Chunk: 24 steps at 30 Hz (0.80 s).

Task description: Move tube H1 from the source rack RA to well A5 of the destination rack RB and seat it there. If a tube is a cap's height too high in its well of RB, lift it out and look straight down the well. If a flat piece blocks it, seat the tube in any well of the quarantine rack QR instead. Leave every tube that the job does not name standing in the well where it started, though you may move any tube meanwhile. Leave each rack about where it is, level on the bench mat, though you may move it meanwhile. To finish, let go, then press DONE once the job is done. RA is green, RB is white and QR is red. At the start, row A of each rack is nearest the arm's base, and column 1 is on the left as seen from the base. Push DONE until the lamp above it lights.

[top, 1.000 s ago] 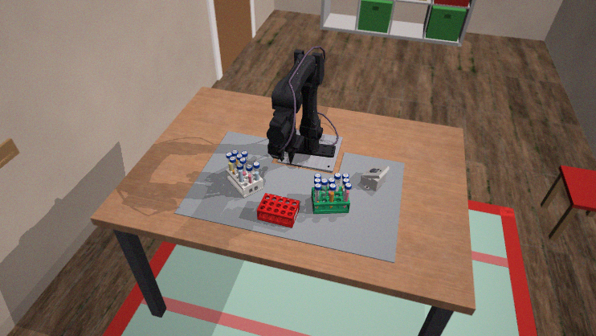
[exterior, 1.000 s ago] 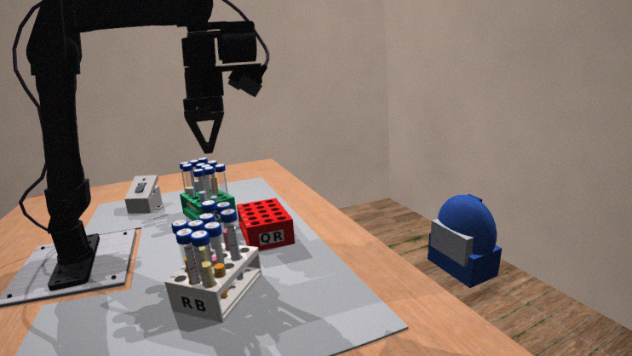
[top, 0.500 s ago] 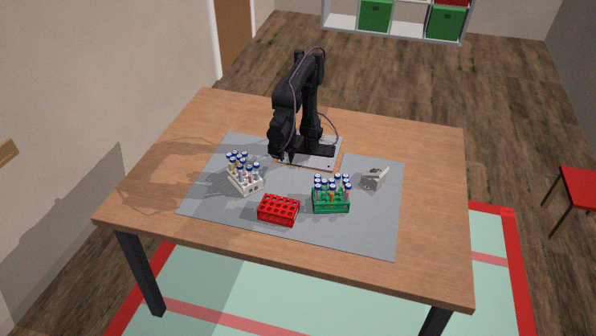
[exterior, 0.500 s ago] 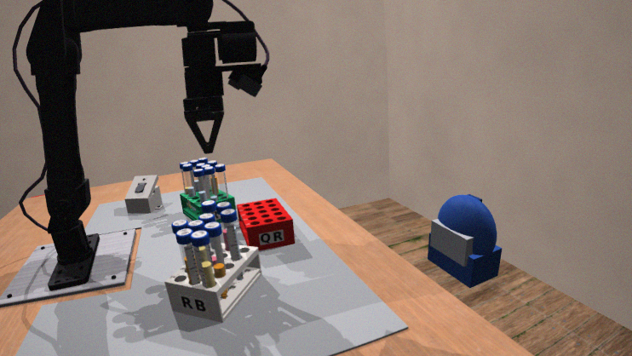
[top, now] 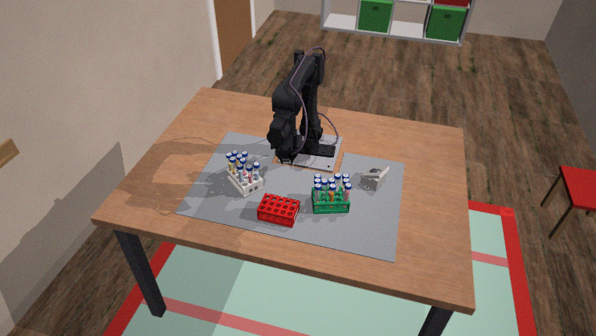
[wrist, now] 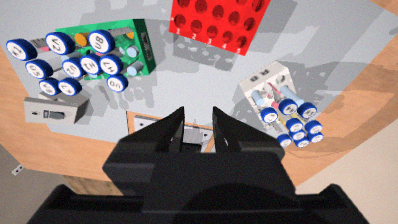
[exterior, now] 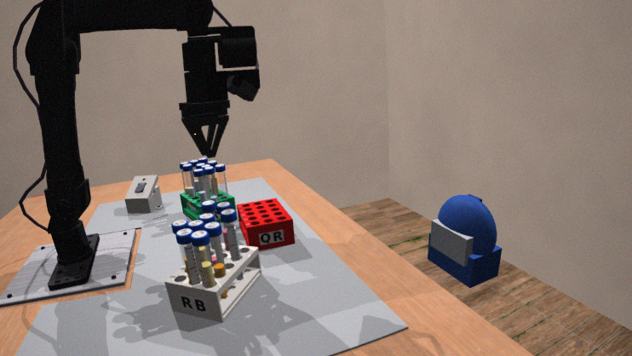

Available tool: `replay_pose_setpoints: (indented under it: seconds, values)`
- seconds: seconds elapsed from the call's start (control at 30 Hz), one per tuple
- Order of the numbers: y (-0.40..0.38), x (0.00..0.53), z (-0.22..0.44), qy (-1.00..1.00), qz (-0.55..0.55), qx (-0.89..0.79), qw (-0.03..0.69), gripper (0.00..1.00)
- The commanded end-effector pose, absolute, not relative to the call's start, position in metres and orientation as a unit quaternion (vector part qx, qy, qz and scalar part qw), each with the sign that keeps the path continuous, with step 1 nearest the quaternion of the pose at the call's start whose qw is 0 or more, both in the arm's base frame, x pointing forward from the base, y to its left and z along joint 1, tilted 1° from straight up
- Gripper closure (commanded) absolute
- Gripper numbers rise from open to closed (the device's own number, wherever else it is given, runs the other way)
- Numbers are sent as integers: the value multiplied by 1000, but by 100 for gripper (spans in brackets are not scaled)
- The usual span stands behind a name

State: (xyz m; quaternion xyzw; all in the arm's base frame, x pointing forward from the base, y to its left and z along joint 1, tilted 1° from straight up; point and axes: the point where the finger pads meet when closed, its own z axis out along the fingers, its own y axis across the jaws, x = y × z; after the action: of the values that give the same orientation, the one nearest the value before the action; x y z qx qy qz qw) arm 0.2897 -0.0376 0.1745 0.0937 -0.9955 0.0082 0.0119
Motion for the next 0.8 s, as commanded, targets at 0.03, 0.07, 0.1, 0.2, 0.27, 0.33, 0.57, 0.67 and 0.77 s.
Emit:
replay_pose_setpoints:
  seconds: [0.03,0.07,0.1,0.2,0.27,0.33,0.57,0.67,0.77]
  values:
    - [-35,301,188,-982,16,186,-25,70]
    - [-35,301,188,-979,16,203,-25,70]
    - [-35,301,188,-975,17,219,-25,70]
    - [-35,301,188,-963,18,268,-24,70]
    - [-35,301,188,-954,18,300,-23,70]
    - [-35,301,188,-943,19,331,-23,70]
    - [-35,301,188,-912,20,409,-21,70]
    - [-35,301,188,-891,21,454,-20,70]
    - [-35,301,188,-867,22,498,-19,70]
